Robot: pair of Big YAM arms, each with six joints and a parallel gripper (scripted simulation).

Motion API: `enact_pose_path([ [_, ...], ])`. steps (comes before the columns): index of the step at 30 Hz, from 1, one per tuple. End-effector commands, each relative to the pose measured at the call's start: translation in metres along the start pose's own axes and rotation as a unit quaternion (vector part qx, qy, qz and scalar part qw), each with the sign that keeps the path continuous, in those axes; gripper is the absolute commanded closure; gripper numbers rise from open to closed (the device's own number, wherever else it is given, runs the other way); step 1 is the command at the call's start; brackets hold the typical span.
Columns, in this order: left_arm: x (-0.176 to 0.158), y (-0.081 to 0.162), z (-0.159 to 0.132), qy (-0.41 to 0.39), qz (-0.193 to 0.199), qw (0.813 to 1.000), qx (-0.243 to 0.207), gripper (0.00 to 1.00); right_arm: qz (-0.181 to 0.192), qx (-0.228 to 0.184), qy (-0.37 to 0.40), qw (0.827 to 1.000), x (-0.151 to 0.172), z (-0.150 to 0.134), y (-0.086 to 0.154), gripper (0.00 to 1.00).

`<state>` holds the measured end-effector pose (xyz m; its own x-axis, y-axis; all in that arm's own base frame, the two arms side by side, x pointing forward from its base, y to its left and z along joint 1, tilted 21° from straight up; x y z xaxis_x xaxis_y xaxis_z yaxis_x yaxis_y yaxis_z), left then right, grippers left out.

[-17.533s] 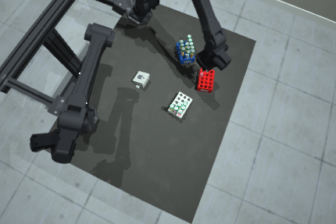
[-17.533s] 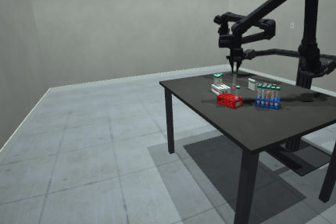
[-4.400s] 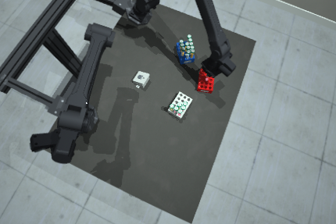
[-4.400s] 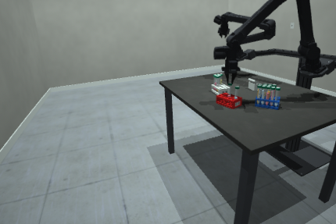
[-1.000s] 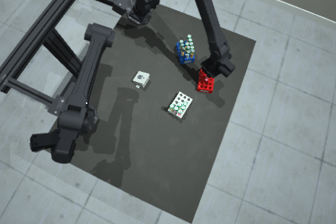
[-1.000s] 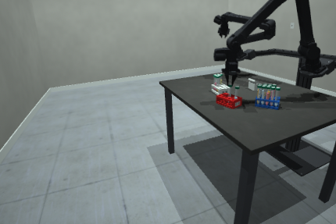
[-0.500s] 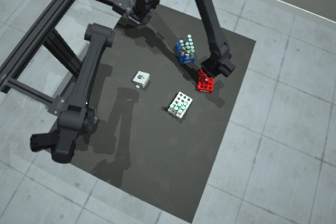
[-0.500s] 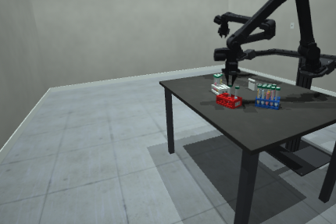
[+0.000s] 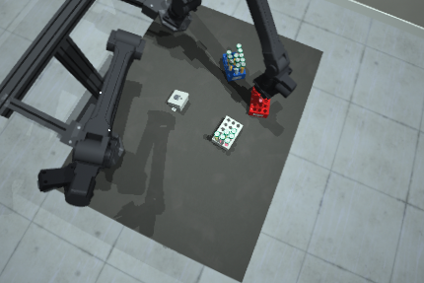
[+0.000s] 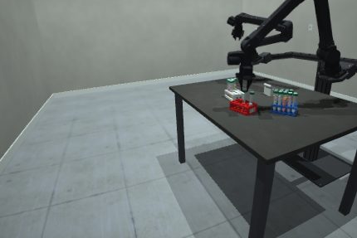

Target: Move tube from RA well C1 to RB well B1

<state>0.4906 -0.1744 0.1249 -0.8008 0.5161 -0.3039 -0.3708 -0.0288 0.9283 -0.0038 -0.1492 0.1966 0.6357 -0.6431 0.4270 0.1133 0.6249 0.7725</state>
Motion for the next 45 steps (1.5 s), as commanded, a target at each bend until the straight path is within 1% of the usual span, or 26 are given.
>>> enact_pose_path([
  [1, 0.004, -0.0143, 0.0046, 0.001, 0.01, 1.0, 0.001, 0.7, 0.014, -0.008, -0.004, 1.0, 0.0082, 0.0079, 0.0111, 0.7],
  [43, 0.004, -0.0143, 0.0046, 0.001, 0.01, 1.0, 0.001, 0.7, 0.014, -0.008, -0.004, 1.0, 0.0082, 0.0079, 0.0111, 0.7],
  [44, 0.005, -0.0098, 0.004, 0.001, 0.016, 1.0, 0.003, 0.7, 0.014, -0.008, -0.004, 1.0, 0.0082, 0.0079, 0.0111, 0.7],
  [45, -0.0004, -0.0044, 0.0034, 0.002, 0.011, 1.0, 0.002, 0.7, 0.014, -0.008, -0.004, 1.0, 0.0082, 0.0079, 0.0111, 0.7],
])
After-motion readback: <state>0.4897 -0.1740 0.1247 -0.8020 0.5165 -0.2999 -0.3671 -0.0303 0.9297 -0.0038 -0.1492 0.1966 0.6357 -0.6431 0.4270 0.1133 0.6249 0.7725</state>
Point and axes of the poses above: on each arm, the point where the finger pads meet when closed, its own y axis back along the fingers, its own x axis across the jaws, z = x × y, the point moved 2 cm from there along y, back along the fingers
